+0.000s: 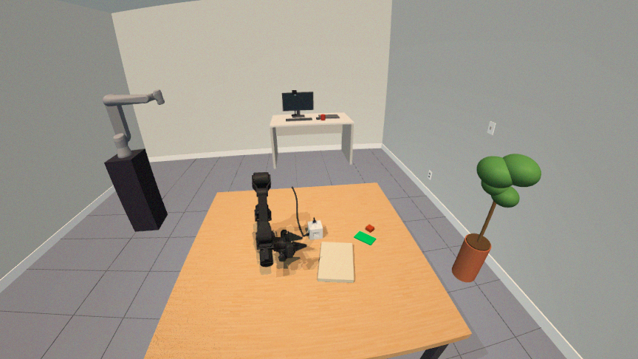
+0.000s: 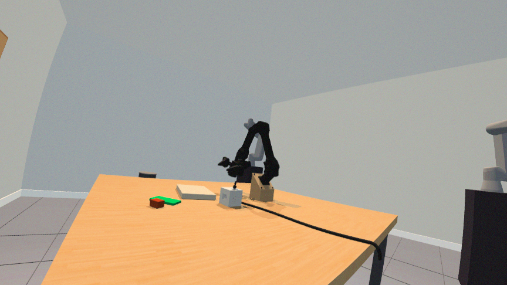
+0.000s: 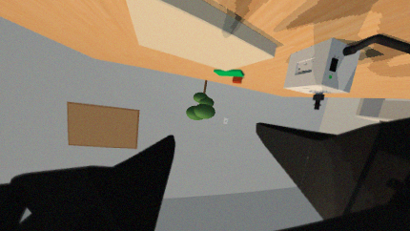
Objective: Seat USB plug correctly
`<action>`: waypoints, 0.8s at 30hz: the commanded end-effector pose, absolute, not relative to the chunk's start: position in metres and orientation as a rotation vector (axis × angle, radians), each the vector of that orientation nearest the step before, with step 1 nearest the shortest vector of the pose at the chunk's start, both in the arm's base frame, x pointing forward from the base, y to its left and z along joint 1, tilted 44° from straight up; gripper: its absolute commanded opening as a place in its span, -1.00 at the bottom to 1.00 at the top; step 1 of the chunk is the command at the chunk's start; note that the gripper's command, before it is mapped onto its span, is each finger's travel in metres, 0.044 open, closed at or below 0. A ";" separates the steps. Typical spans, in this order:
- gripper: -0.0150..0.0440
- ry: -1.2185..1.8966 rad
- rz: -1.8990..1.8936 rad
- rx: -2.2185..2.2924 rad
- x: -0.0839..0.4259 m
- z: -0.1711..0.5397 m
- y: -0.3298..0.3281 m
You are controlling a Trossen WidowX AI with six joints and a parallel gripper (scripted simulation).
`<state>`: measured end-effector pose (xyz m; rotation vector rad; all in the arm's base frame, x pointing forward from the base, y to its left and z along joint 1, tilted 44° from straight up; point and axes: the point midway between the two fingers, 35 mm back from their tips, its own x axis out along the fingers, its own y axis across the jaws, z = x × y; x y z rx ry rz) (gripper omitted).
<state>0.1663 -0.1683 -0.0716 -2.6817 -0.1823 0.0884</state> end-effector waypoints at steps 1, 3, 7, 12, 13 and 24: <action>0.95 -0.191 0.092 -2.693 0.167 -0.071 -0.168; 1.00 -0.268 0.118 -2.779 0.172 -0.070 -0.166; 1.00 -0.667 0.234 -2.982 0.190 -0.063 -0.142; 1.00 -1.251 0.127 -3.372 0.214 -0.047 -0.130; 1.00 -1.413 0.069 -3.438 0.219 -0.043 -0.126; 1.00 -3.191 -1.623 -3.002 0.264 0.008 -0.083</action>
